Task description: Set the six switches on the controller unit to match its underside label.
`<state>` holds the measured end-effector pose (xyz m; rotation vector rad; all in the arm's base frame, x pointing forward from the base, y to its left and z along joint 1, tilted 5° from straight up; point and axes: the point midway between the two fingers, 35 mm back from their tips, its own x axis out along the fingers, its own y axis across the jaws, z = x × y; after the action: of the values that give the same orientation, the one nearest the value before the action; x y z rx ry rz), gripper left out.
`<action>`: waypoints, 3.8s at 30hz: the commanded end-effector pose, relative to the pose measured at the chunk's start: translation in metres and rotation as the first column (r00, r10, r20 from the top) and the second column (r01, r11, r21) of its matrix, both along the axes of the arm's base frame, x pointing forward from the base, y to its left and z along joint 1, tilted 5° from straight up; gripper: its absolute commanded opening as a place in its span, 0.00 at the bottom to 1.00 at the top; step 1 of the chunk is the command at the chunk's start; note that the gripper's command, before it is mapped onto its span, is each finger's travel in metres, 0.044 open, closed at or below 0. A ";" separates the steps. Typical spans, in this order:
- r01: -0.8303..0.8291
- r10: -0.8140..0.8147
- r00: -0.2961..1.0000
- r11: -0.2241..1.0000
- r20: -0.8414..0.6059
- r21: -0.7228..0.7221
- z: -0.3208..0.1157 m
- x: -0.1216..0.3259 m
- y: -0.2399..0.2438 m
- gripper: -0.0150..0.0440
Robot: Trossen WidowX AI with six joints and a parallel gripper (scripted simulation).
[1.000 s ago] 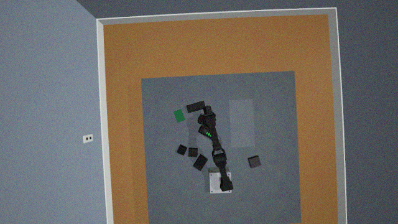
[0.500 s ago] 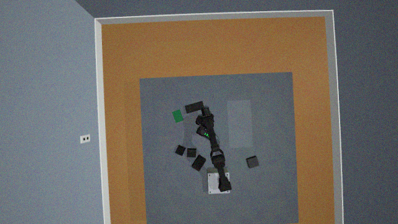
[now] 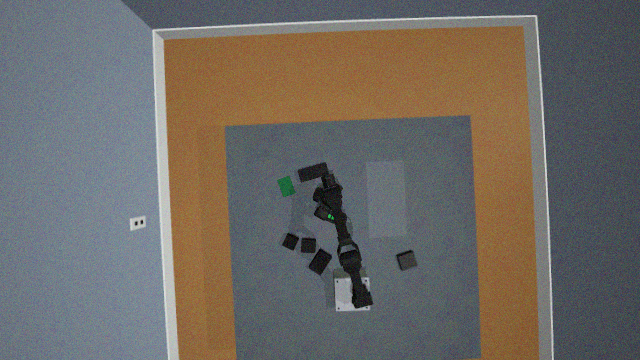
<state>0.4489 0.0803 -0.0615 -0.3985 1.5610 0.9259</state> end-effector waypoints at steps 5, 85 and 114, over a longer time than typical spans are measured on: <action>-0.001 0.001 1.000 1.000 -0.022 0.002 -0.005 -0.010 0.008 0.25; -0.063 0.065 0.994 0.998 0.084 -0.028 0.052 0.007 -0.025 0.25; -0.261 0.307 0.904 0.947 0.298 -0.185 0.062 -0.064 -0.026 0.25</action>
<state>0.4010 0.0560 0.0043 -0.8104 1.2998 0.9176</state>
